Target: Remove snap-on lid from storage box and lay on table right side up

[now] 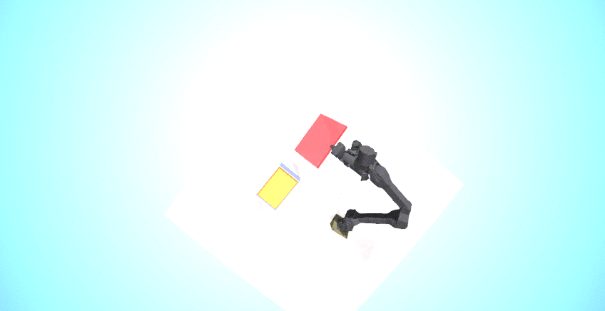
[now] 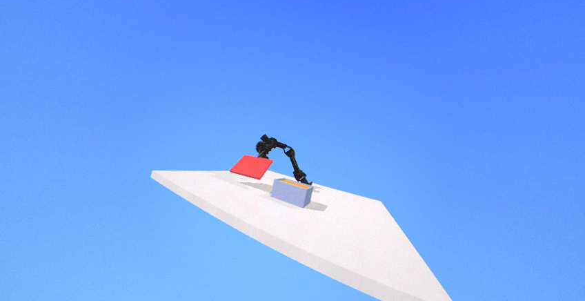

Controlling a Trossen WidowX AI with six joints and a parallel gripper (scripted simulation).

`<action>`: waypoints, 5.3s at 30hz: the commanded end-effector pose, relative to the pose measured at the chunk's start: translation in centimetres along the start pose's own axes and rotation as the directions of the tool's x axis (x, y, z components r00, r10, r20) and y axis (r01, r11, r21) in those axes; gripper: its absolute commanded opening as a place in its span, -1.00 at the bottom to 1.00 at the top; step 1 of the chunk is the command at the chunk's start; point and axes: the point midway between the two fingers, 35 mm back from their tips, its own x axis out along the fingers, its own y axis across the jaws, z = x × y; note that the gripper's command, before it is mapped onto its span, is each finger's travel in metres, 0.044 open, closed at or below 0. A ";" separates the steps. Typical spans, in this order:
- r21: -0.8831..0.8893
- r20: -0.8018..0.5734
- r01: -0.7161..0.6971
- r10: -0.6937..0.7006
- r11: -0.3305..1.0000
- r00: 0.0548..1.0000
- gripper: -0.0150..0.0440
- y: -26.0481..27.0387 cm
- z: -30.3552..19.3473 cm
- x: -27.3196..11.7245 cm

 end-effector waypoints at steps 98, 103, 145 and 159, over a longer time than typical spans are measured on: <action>-0.001 0.006 -0.025 0.025 1.000 1.000 -0.49 -5.6 0.2 4.8; -0.001 0.006 -0.025 0.025 1.000 1.000 -0.49 -5.9 0.2 5.0; -0.003 0.008 -0.025 0.025 1.000 1.000 -0.49 -8.4 0.2 7.2; -0.003 0.008 -0.025 0.025 1.000 1.000 -0.49 -9.2 0.3 8.0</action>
